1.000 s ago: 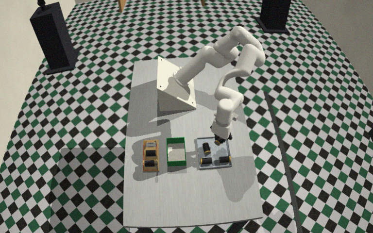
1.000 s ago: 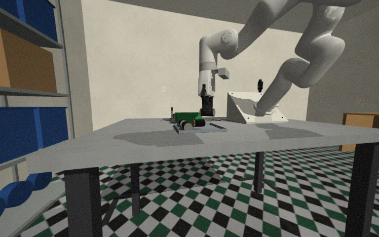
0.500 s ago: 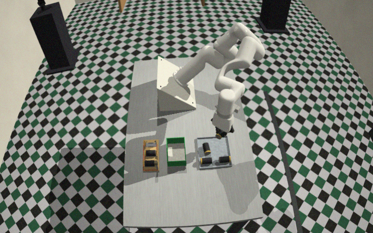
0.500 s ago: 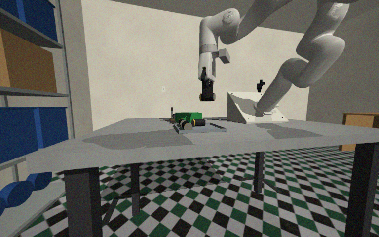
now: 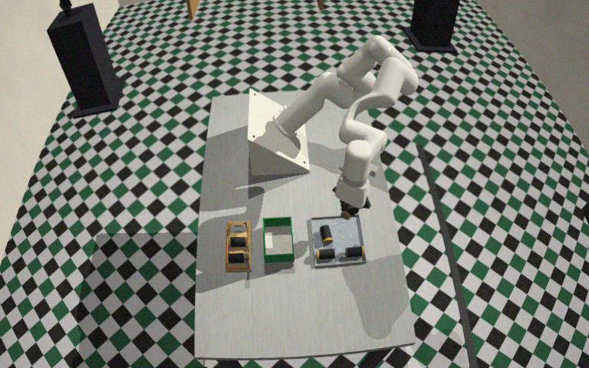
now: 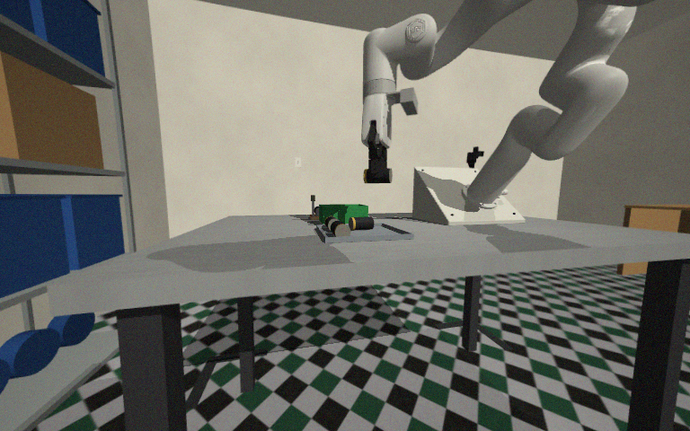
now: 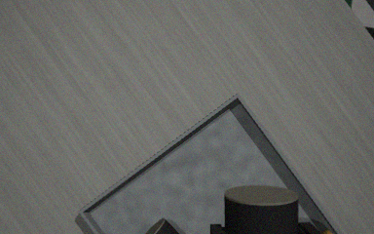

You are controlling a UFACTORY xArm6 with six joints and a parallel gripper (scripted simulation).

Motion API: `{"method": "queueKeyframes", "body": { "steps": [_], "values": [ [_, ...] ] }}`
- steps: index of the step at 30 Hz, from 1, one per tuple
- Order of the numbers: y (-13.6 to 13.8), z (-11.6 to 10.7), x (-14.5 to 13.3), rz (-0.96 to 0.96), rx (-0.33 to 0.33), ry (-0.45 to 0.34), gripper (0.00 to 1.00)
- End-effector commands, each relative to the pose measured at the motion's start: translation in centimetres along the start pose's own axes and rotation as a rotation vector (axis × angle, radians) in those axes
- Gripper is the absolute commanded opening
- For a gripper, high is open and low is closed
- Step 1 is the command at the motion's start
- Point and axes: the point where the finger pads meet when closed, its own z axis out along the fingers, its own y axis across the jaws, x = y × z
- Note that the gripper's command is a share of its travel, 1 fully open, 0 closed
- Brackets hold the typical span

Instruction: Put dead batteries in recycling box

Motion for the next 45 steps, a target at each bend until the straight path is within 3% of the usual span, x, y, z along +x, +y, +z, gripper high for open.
{"method": "queueKeyframes", "body": {
  "steps": [1, 45],
  "values": [
    [0.09, -0.16, -0.07, -0.095, -0.002, -0.003, 0.28],
    [0.09, -0.16, -0.07, -1.161, 0.000, -0.004, 0.28]
  ]
}}
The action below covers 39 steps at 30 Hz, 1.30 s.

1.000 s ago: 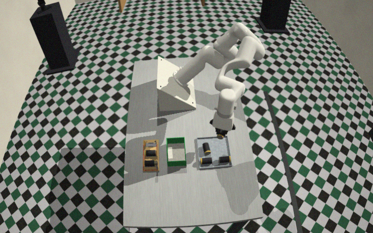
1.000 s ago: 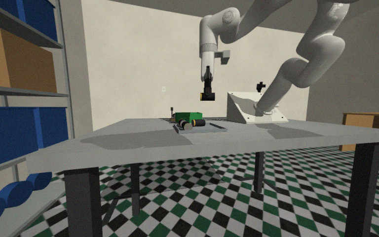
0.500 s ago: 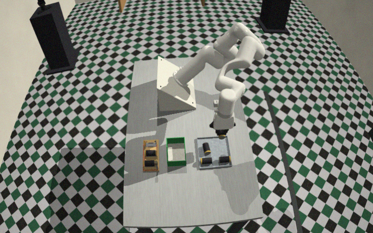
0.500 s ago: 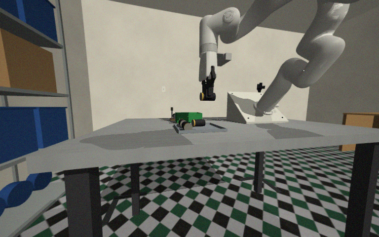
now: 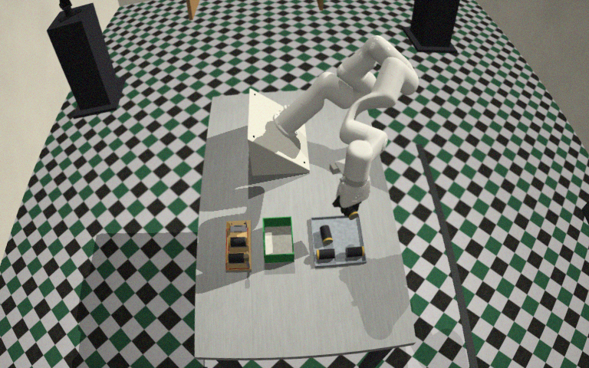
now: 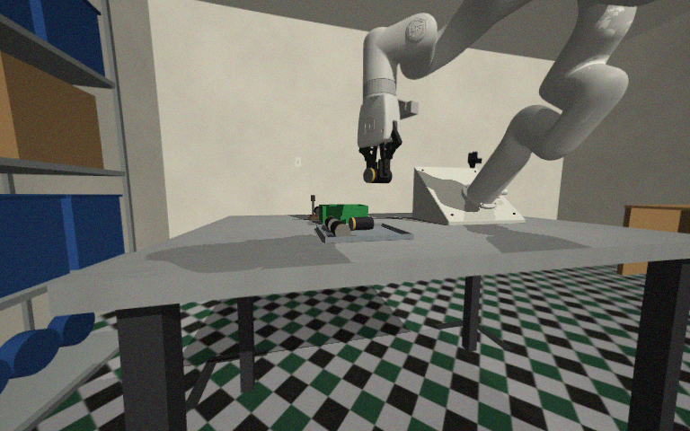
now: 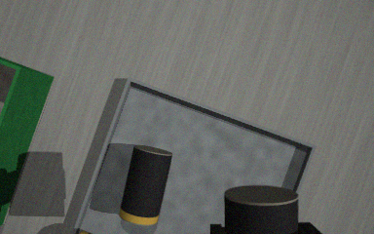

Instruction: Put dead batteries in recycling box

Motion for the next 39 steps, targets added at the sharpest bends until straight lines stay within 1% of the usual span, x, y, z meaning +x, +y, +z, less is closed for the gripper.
{"method": "queueKeyframes", "body": {
  "steps": [1, 12, 14, 17, 29, 31, 39],
  "values": [
    [-0.02, -0.15, -0.11, -0.193, -0.005, -0.011, 0.28],
    [-0.02, -0.15, -0.11, -0.473, -0.004, -0.012, 0.28],
    [-0.02, -0.15, -0.11, -0.473, -0.004, -0.012, 0.28],
    [-0.02, -0.15, -0.11, -0.587, -0.003, -0.012, 0.28],
    [-0.02, -0.15, -0.11, -0.893, -0.001, -0.013, 0.28],
    [-0.02, -0.15, -0.11, -0.893, -0.001, -0.013, 0.28],
    [-0.02, -0.15, -0.11, -1.072, 0.000, -0.013, 0.28]
  ]
}}
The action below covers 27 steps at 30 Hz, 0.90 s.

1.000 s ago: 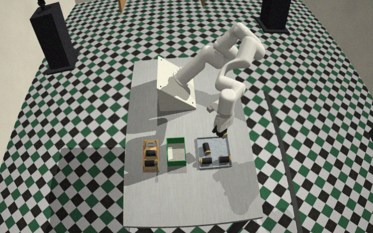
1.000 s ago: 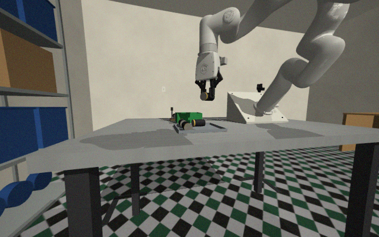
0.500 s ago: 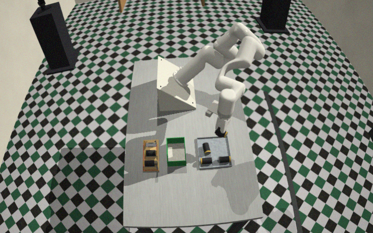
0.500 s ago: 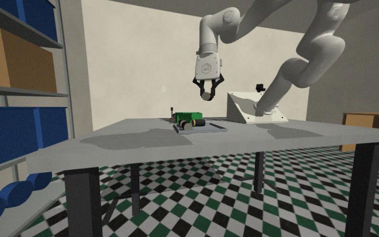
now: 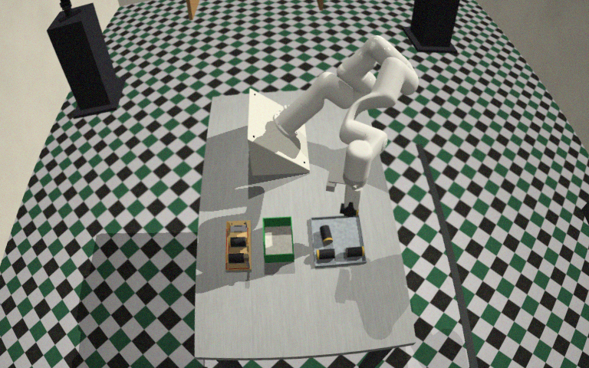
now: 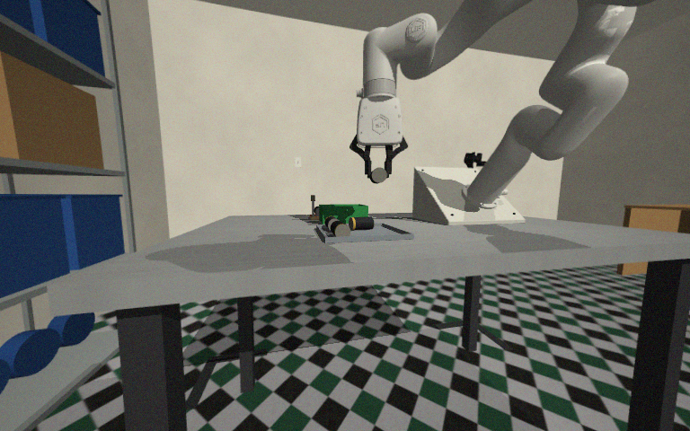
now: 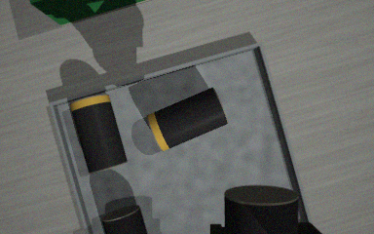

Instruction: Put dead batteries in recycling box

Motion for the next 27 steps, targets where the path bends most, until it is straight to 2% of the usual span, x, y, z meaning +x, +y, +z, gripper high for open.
{"method": "queueKeyframes", "body": {
  "steps": [1, 7, 27],
  "values": [
    [-0.10, -0.15, -0.06, -0.146, 0.005, -0.009, 0.28],
    [-0.10, -0.15, -0.06, -0.220, 0.005, -0.008, 0.28],
    [-0.10, -0.15, -0.06, -0.262, 0.006, -0.008, 0.28]
  ]
}}
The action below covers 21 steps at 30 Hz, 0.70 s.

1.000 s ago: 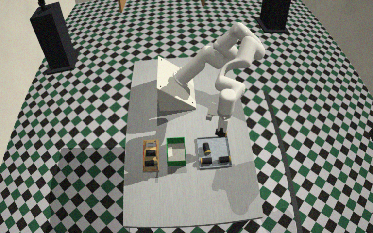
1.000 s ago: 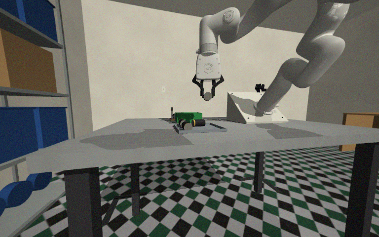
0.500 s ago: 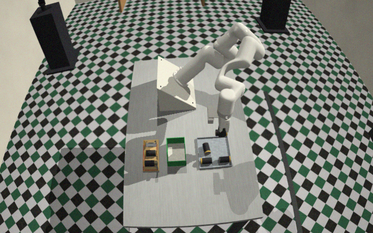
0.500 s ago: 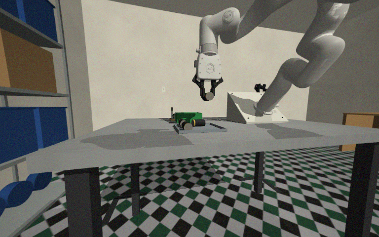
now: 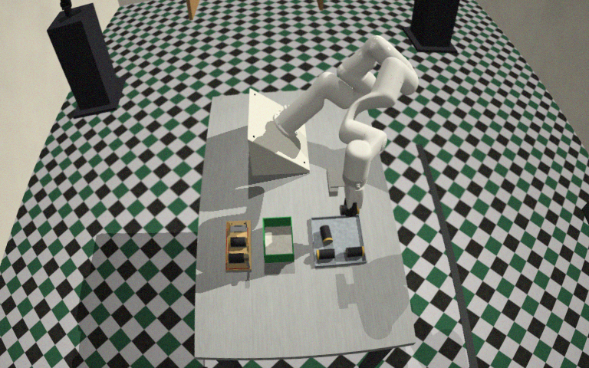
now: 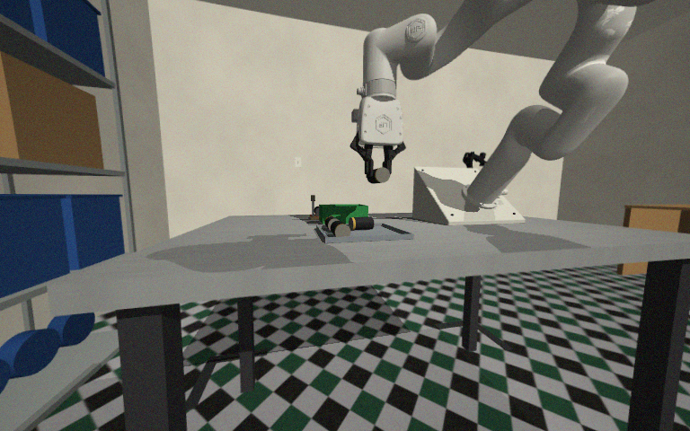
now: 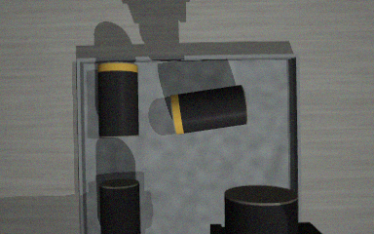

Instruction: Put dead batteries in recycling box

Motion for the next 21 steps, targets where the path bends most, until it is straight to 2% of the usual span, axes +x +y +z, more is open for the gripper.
{"method": "queueKeyframes", "body": {
  "steps": [1, 8, 14, 16, 21],
  "values": [
    [-0.1, -0.1, 0.0, -0.003, 0.004, 0.000, 0.28],
    [-0.1, -0.1, 0.6, -0.003, 0.004, 0.000, 0.28],
    [0.3, -0.1, 4.3, -0.003, 0.004, 0.000, 0.28],
    [0.3, -0.1, 4.3, -0.003, 0.004, 0.000, 0.28],
    [0.8, -0.1, 10.0, -0.003, 0.004, 0.000, 0.28]
  ]
}}
